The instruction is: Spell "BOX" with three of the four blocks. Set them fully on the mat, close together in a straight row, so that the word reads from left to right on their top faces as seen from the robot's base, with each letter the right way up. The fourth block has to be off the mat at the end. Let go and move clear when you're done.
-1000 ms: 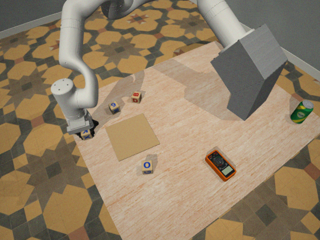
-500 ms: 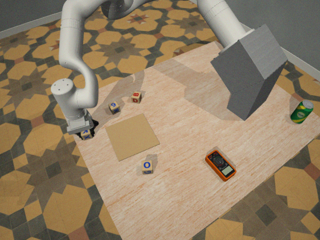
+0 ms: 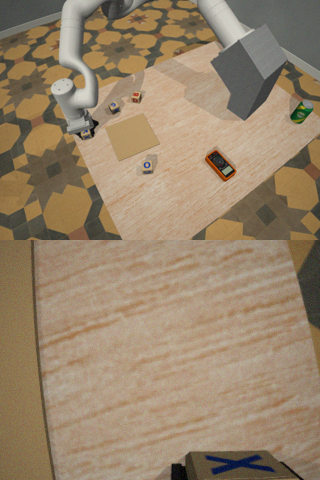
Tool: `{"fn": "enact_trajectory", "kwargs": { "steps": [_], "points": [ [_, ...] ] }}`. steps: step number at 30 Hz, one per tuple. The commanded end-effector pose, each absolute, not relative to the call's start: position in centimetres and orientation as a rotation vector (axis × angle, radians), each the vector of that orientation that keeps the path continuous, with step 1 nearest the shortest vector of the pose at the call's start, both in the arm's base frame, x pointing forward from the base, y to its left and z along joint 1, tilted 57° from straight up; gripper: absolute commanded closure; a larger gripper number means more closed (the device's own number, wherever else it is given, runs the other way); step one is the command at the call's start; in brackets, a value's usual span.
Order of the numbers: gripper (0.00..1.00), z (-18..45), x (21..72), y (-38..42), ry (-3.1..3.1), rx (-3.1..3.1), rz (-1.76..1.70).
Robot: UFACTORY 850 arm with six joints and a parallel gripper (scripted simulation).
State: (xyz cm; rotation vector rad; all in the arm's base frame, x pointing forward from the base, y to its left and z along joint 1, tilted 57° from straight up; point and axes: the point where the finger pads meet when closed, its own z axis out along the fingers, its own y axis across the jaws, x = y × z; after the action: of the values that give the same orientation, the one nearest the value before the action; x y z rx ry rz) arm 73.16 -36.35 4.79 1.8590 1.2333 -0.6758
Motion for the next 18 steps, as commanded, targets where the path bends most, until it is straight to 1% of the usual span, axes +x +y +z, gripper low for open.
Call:
{"fn": "enact_trajectory", "kwargs": {
  "steps": [1,11,18],
  "points": [
    [0.56,5.0,73.2,-36.0,1.233,1.858,-0.675],
    [0.56,7.3,73.3,-32.5,1.233,1.858,-0.675],
    [0.56,9.9,73.3,-28.5,1.233,1.858,-0.675]
  ]
}}
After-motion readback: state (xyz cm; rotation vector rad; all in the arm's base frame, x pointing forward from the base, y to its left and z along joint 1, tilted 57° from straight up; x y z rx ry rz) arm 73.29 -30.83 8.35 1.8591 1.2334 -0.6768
